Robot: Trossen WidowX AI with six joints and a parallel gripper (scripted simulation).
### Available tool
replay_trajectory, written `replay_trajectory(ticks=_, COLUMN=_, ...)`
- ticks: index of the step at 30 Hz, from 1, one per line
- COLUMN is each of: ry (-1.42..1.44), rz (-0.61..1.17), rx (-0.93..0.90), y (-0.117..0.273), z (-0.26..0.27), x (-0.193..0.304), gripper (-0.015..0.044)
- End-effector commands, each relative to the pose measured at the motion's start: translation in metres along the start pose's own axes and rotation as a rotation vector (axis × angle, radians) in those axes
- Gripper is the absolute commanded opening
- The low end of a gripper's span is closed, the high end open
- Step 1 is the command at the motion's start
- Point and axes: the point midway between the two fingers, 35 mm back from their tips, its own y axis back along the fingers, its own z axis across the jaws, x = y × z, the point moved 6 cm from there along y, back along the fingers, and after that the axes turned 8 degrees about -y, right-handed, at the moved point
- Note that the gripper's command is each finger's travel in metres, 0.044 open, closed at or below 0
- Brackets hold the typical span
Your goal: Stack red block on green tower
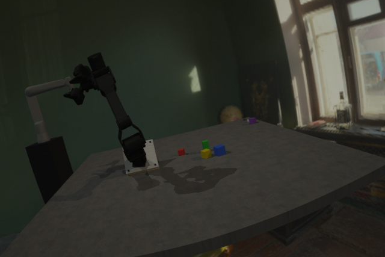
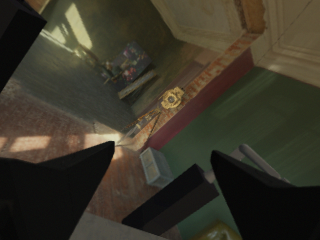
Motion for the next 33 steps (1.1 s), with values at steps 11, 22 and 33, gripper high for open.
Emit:
replay_trajectory(ticks=11, ry=-0.544, rz=0.084, rx=0.397, y=0.016, z=-0.098, x=0.048, gripper=0.0440)
replay_trajectory(ticks=22, ry=-1.059, rz=0.093, rx=0.763, y=0.062, z=-0.168, x=0.116, gripper=0.0440)
replay_trajectory(ticks=33, ry=-1.567, rz=0.116, rx=1.188, y=0.120, z=-0.211, x=0.198, gripper=0.0440)
